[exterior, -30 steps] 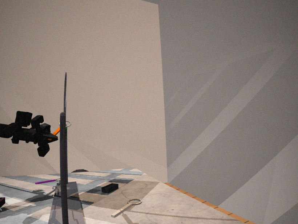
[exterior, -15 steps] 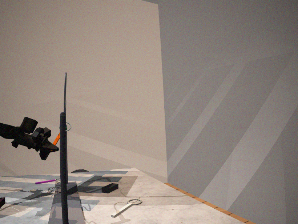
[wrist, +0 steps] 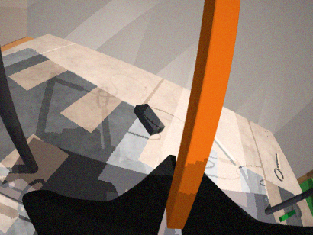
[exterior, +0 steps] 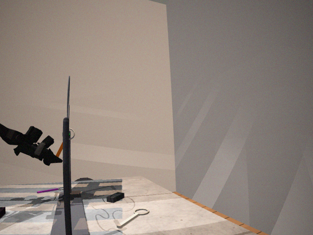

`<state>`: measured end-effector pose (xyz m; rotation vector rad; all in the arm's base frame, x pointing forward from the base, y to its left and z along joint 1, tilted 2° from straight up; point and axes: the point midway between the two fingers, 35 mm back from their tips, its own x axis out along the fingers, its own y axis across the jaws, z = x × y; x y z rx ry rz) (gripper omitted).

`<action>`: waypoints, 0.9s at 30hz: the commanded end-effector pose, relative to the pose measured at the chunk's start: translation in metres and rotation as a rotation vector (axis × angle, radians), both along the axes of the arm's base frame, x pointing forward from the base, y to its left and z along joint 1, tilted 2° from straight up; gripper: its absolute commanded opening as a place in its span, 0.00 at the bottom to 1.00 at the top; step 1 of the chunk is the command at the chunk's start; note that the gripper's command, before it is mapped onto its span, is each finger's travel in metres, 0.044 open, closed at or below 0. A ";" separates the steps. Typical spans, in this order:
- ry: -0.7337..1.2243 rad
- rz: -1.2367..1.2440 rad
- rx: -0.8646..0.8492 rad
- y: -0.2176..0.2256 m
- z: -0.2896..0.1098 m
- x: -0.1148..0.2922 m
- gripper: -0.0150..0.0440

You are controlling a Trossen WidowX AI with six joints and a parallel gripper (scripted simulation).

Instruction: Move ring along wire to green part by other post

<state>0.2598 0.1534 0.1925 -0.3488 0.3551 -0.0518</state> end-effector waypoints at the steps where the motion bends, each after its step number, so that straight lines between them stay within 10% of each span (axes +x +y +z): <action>1: 0.013 0.003 0.087 0.016 -0.003 -0.002 0.00; 27: 0.040 0.008 0.274 0.064 -0.007 -0.009 0.00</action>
